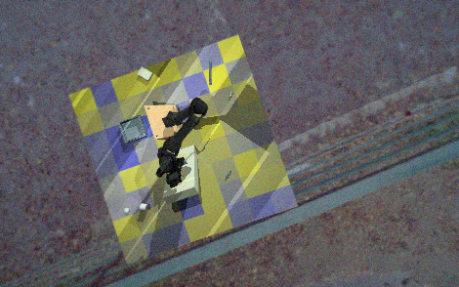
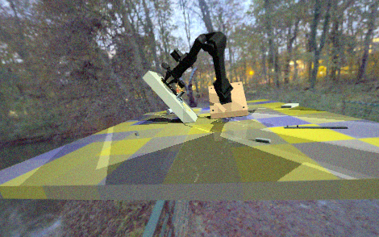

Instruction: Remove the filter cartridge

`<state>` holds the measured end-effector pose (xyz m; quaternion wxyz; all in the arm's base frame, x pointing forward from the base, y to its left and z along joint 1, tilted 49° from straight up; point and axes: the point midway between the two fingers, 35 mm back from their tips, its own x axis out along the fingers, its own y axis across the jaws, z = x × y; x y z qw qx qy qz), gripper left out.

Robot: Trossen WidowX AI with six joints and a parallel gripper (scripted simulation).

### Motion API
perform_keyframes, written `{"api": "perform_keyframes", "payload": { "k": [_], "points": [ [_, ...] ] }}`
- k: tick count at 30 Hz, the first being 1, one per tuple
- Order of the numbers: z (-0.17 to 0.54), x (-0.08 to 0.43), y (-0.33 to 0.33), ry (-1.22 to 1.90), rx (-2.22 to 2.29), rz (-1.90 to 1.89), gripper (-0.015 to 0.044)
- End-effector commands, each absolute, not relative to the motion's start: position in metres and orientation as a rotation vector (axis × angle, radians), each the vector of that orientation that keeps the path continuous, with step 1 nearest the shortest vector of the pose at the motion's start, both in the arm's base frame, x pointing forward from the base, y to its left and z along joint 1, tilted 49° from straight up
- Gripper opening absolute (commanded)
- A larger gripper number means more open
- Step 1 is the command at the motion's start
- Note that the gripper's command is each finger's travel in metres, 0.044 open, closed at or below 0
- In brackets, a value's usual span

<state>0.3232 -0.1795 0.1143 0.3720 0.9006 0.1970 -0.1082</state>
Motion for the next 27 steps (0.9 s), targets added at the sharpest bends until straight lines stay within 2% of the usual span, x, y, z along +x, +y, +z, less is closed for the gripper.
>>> {"api": "perform_keyframes", "payload": {
  "k": [1,20,27],
  "points": [
    [0.114,0.323,-0.18,0.505,2.308,-0.278,0.0],
    [0.139,0.261,-0.198,0.538,2.278,-0.283,0.0],
    [0.141,0.259,-0.199,0.537,2.278,-0.281,0.0]
  ]
}}
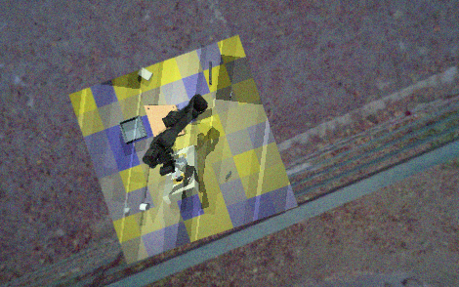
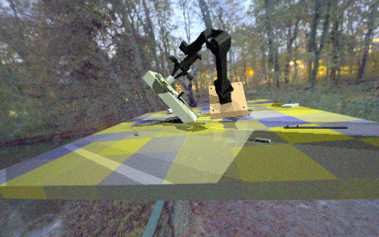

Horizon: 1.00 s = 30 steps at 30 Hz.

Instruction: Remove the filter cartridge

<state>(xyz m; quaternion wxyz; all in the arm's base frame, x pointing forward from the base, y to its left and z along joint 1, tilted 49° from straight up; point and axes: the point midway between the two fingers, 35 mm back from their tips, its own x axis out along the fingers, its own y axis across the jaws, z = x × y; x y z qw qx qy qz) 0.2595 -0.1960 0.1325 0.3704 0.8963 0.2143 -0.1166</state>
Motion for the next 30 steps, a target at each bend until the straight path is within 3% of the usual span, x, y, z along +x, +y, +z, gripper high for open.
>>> {"api": "perform_keyframes", "payload": {
  "k": [1,30],
  "points": [
    [0.141,0.259,-0.199,0.537,2.278,-0.281,0.0],
    [0.095,0.233,-0.143,0.538,2.279,-0.281,0.0]
  ]
}}
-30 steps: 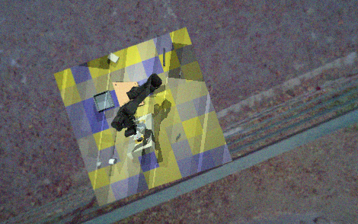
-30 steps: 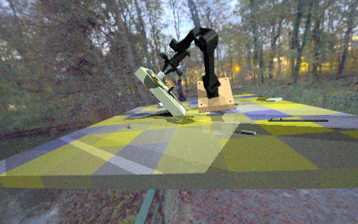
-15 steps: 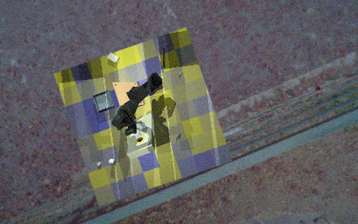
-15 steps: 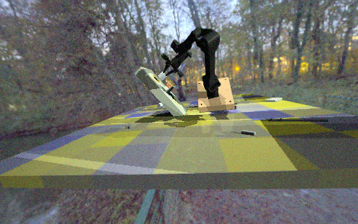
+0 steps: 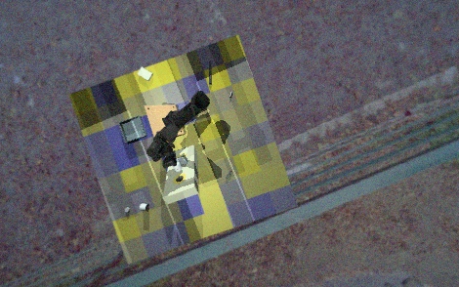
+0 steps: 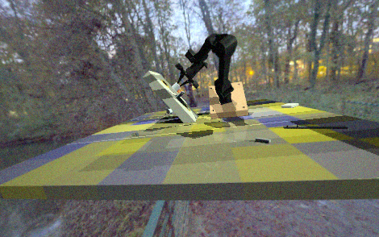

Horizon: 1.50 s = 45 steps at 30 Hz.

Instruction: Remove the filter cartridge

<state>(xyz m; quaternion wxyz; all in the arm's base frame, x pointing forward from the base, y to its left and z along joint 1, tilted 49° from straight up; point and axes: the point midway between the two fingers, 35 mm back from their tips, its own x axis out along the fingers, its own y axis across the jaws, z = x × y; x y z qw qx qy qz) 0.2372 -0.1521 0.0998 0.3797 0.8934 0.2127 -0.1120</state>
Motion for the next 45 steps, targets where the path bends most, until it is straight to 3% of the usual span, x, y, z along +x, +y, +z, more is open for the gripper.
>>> {"api": "perform_keyframes", "payload": {
  "k": [1,2,6,20,31,44,45],
  "points": [
    [0.094,0.233,-0.142,0.538,2.279,-0.281,0.0],
    [0.094,0.232,-0.142,0.538,2.279,-0.281,0.0],
    [0.096,0.235,-0.148,0.544,2.284,-0.286,0.0096],
    [0.095,0.233,-0.143,0.538,2.279,-0.281,0.0096],
    [0.141,0.259,-0.198,0.537,2.278,-0.28,0.0096],
    [0.187,0.244,-0.249,0.531,2.269,-0.285,0.0437],
    [0.186,0.244,-0.249,0.535,2.256,-0.283,0.0411]
  ]
}}
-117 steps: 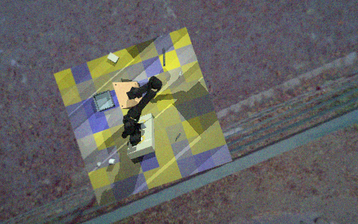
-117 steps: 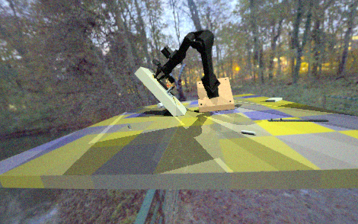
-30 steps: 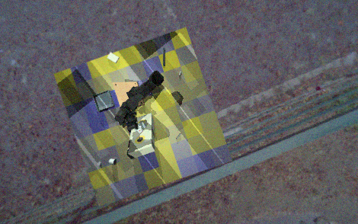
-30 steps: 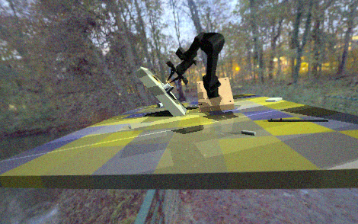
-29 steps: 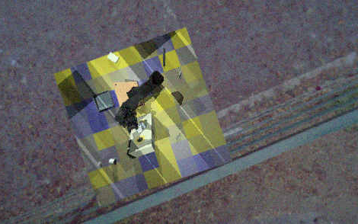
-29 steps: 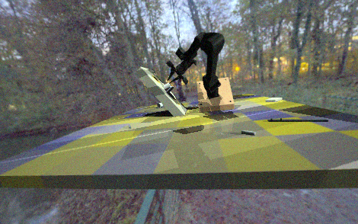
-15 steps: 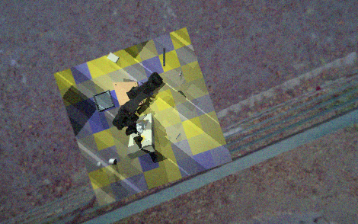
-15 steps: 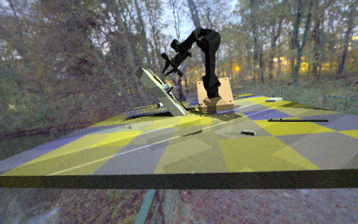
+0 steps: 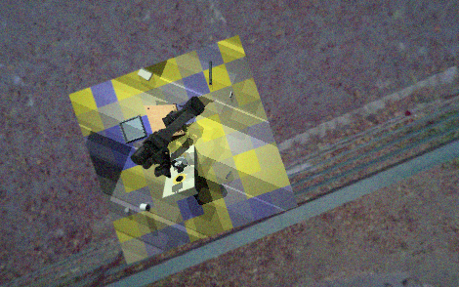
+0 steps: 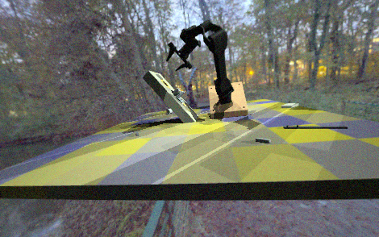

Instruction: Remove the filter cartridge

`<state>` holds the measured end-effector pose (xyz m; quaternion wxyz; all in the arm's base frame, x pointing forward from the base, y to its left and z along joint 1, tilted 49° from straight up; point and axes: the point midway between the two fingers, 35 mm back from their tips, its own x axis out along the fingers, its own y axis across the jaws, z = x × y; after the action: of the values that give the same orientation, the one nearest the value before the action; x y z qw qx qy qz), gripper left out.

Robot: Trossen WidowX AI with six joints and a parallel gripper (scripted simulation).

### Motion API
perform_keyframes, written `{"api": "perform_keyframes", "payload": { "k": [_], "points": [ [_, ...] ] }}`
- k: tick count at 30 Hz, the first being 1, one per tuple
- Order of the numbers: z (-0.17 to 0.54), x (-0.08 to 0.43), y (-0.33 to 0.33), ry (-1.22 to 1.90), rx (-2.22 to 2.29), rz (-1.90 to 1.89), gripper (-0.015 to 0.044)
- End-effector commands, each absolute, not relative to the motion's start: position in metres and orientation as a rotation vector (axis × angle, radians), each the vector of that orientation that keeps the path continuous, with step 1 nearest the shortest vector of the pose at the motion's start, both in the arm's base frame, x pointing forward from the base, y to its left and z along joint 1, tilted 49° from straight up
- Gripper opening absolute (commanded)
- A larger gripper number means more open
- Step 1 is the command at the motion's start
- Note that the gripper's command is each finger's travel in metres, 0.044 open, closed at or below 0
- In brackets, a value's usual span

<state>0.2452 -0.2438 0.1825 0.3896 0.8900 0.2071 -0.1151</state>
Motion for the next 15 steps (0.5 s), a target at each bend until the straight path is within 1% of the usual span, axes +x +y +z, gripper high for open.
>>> {"api": "perform_keyframes", "payload": {
  "k": [1,4,15],
  "points": [
    [0.184,0.244,-0.246,0.549,2.216,-0.275,0.0385],
    [0.169,0.244,-0.233,0.623,1.986,-0.224,0.0306],
    [0.121,0.232,-0.174,0.855,1.101,0.145,0.0305]
  ]
}}
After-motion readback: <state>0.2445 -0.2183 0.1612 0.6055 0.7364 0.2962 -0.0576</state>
